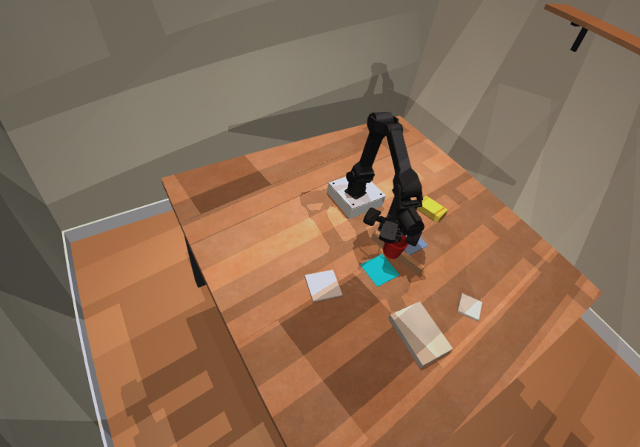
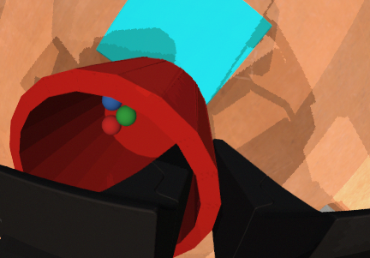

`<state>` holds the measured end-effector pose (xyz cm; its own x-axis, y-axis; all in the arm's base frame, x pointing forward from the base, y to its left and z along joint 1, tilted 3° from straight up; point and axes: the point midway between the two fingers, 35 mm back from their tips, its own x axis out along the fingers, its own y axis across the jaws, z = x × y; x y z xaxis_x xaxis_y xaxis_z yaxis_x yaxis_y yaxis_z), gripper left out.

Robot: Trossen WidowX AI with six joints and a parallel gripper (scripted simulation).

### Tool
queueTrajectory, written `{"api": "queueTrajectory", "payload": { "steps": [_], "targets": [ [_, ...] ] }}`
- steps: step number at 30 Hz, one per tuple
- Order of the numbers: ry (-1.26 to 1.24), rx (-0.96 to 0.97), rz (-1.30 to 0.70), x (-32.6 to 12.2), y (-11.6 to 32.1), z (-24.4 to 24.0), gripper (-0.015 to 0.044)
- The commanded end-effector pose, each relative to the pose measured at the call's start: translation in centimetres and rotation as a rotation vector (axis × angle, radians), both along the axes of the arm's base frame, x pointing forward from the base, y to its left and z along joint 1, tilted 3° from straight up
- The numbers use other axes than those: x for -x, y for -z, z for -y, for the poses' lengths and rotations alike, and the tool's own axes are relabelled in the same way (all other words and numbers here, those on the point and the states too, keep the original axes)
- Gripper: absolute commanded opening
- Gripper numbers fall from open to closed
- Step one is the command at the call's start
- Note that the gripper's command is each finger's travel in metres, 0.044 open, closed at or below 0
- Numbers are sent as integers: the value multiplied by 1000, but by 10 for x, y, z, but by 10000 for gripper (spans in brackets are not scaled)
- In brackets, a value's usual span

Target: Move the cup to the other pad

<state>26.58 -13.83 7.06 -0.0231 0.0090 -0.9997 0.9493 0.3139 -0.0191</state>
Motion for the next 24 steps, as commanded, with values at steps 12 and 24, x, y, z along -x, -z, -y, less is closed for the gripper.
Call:
{"api": "queueTrajectory", "payload": {
  "steps": [12, 24],
  "targets": [
    [-1, 7, -3, -1, -1, 39, 0],
    [-1, 8, -3, -1, 11, 41, 0]
  ]
}}
